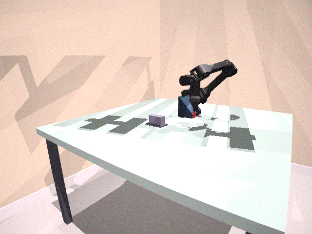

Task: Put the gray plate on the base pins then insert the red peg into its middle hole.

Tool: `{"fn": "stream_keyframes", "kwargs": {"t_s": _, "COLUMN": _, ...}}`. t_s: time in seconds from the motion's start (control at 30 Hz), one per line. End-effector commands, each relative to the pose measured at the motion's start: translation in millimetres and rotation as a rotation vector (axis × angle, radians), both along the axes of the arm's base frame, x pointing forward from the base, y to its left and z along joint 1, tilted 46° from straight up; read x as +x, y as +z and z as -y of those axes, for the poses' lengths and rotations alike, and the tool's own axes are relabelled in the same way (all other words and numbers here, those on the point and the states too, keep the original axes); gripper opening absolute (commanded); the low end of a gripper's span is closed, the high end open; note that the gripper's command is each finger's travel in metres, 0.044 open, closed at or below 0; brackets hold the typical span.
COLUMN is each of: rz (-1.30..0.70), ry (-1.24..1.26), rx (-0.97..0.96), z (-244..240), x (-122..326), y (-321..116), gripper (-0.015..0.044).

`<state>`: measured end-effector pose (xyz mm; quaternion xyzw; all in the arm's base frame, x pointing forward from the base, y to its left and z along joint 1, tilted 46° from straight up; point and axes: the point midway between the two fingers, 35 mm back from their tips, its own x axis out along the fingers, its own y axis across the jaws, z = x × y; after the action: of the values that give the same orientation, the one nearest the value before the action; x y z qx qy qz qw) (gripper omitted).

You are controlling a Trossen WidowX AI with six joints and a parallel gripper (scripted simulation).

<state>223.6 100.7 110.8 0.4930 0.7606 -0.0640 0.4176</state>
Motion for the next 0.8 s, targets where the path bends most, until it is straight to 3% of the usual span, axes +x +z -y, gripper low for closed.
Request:
{"fn": "stream_keyframes", "kwargs": {"t_s": 0.0, "rz": 0.005, "ry": 0.002, "rx": -0.005, "z": 10.3, "x": 5.0, "y": 8.5, "gripper": 0.0}}
{"fn": "stream_keyframes", "kwargs": {"t_s": 0.23, "rz": 0.003, "ry": 0.003, "rx": -0.002, "z": 25.4, "x": 8.5, "y": 24.0, "gripper": 0.0}}
{"fn": "stream_keyframes", "kwargs": {"t_s": 0.77, "rz": 0.03, "ry": 0.015, "rx": -0.011, "z": 36.1, "x": 41.7, "y": 0.5, "gripper": 0.0}}
